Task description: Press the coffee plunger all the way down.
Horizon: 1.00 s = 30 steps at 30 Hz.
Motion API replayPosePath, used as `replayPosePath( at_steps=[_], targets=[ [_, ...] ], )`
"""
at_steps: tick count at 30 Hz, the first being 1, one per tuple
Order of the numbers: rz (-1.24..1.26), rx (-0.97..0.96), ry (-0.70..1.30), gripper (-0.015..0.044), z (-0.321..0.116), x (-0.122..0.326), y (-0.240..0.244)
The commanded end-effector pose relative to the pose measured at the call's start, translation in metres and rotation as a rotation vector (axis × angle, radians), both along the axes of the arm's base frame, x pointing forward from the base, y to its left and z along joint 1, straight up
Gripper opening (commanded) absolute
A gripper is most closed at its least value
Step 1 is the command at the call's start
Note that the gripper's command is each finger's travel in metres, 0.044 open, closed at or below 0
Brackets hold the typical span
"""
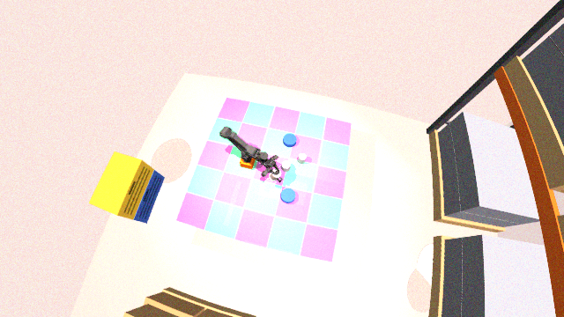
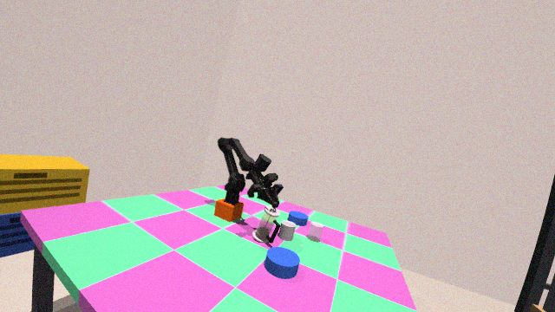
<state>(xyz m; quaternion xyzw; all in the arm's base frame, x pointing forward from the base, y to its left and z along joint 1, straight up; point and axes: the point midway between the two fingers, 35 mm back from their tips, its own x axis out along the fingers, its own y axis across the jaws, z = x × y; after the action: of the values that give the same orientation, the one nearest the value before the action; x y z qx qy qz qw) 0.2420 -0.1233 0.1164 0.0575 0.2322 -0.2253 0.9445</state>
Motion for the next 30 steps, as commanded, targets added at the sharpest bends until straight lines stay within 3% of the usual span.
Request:
replayPosePath(
  at_steps=[1,12,18,25,30],
  targets=[
    [0.0,0.001,0.002,0.0149,-0.001,0.0,0.0],
    [0.0,0.001,0.002,0.0438,-0.001,0.0,0.0],
    [0.001,0.002,0.006,0.044,0.011,-0.003,0.001],
    [0.004,0.01,0.026,0.044,0.075,-0.036,0.02],
    [0.004,0.011,0.027,0.044,0.074,-0.038,0.02]
  ],
)
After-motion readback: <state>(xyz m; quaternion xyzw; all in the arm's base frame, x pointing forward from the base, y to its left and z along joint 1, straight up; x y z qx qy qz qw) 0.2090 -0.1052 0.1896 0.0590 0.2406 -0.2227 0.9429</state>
